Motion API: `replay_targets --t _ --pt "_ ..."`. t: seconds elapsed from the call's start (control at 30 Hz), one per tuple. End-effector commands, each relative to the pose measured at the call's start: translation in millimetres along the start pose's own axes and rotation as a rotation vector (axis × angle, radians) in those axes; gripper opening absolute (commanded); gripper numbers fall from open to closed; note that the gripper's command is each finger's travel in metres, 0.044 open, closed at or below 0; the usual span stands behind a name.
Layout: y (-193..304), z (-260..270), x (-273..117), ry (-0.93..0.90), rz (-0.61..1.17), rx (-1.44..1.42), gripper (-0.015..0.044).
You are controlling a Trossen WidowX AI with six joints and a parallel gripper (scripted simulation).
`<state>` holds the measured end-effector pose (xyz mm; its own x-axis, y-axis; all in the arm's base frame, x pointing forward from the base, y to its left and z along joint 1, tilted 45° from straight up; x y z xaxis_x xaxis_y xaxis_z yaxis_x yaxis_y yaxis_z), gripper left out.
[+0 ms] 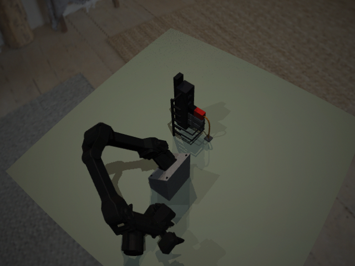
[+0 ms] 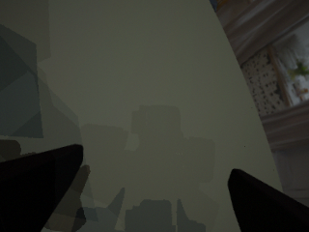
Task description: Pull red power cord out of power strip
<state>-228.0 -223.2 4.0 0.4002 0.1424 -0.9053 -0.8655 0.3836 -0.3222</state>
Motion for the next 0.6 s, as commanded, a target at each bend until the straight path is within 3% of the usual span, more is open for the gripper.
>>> replay_targets --t 0.0,0.27,0.57 --pt "-2.5 -1.0 0.1 -0.002 0.001 0.005 0.0374" --pt "-118.3 -25.9 13.2 -0.084 0.042 0.220 0.0164" --pt "-238.3 -6.3 40.7 -0.166 0.137 0.436 0.0160"
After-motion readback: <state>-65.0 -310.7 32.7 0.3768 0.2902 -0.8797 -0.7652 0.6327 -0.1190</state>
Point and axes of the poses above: the point midway between the two fingers, 35 mm back from their tips, its own x axis out along the fingers, its own z axis across the jaws, y = z × x, the point moved 10 cm from there along -x, back along the fingers, and after that the axes turned 4 degrees about x, right-handed, at the moved point
